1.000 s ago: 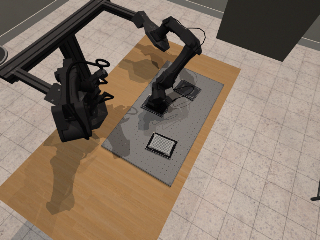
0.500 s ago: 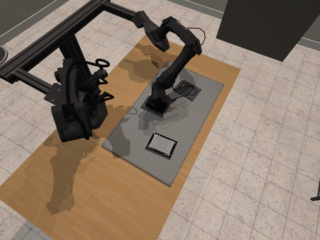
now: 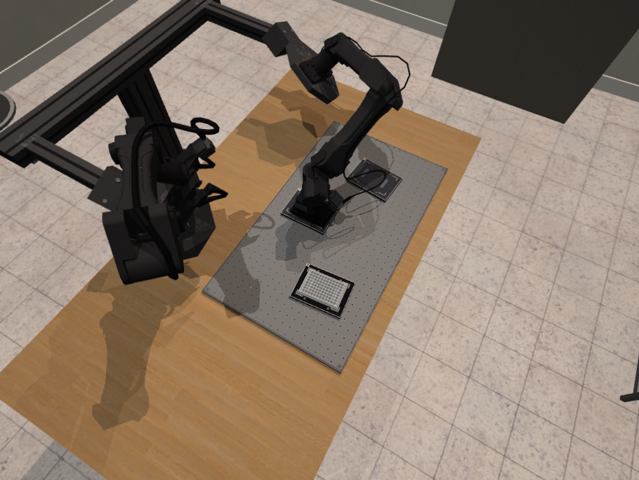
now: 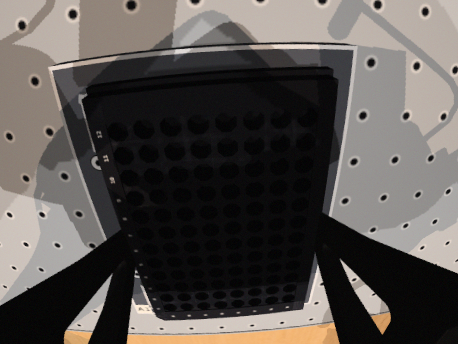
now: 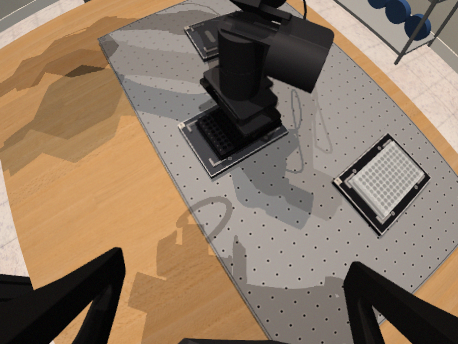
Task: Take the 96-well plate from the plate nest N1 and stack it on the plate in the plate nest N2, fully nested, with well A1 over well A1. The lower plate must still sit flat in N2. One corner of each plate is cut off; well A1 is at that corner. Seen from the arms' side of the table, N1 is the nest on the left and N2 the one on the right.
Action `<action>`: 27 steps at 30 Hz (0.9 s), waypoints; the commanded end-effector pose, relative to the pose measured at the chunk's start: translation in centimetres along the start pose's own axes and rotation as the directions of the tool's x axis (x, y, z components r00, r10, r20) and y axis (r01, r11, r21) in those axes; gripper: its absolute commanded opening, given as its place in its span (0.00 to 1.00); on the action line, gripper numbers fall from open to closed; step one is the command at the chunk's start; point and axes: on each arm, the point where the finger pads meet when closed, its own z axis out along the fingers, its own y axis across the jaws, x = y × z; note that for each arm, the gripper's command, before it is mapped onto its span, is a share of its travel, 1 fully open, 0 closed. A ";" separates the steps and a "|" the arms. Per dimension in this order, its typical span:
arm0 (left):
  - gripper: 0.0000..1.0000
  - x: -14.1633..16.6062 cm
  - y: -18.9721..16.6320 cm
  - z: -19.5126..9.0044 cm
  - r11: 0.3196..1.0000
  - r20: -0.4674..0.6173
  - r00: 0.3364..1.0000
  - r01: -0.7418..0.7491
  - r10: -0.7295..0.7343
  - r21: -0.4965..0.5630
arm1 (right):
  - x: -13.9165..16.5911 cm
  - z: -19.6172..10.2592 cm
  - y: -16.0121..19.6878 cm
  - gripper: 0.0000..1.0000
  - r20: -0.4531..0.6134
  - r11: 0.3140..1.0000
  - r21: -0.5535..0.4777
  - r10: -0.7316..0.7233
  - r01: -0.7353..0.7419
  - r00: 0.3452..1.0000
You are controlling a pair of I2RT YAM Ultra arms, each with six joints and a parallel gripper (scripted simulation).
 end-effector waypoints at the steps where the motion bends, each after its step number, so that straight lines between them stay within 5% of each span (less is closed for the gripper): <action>1: 0.79 0.5 -0.6 -1.5 1.000 0.035 0.999 0.001 -0.002 0.030 | -0.6 -0.3 0.2 1.00 0.014 1.000 0.004 0.002 -0.002 1.000; 27: 0.79 1.3 -0.1 -1.0 1.000 0.015 1.000 -0.021 0.021 0.015 | -0.6 -0.3 0.2 1.00 0.014 1.000 0.004 0.002 -0.002 1.000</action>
